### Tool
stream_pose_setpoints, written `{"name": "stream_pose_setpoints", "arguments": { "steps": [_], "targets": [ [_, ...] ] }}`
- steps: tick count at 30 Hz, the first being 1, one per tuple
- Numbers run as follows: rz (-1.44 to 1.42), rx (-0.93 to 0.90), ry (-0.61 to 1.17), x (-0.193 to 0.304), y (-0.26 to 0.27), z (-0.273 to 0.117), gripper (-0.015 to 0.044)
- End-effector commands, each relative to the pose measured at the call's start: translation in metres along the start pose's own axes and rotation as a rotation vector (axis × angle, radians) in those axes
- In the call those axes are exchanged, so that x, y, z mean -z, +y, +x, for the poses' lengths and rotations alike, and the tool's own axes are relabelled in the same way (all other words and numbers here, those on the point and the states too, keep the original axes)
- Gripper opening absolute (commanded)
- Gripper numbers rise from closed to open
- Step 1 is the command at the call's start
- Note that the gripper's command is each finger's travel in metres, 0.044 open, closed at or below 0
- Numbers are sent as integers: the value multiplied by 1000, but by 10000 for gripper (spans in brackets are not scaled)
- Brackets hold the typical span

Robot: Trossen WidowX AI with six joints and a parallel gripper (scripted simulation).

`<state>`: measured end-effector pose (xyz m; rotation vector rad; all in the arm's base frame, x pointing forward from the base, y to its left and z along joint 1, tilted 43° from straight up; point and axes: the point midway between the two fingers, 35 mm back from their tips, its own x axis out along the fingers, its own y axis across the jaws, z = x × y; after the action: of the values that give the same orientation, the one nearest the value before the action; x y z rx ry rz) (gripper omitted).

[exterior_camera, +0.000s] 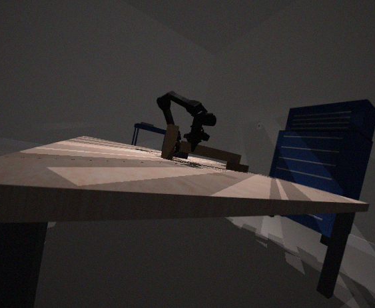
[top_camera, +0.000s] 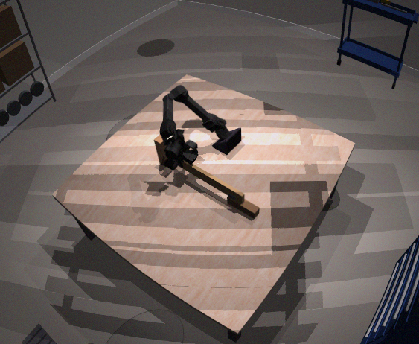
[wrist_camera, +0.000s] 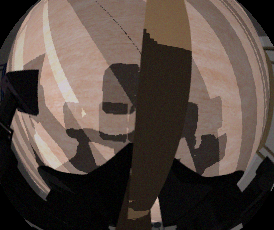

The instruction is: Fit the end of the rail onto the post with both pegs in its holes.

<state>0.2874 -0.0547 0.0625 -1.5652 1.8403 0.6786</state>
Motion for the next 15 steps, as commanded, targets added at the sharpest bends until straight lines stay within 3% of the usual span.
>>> {"name": "stream_pose_setpoints", "arguments": {
  "steps": [1, 15],
  "targets": [
    [-4, 3, 2, 2, 0, 0, 0],
    [-4, 3, 2, 6, 0, 0, 0]
  ]
}}
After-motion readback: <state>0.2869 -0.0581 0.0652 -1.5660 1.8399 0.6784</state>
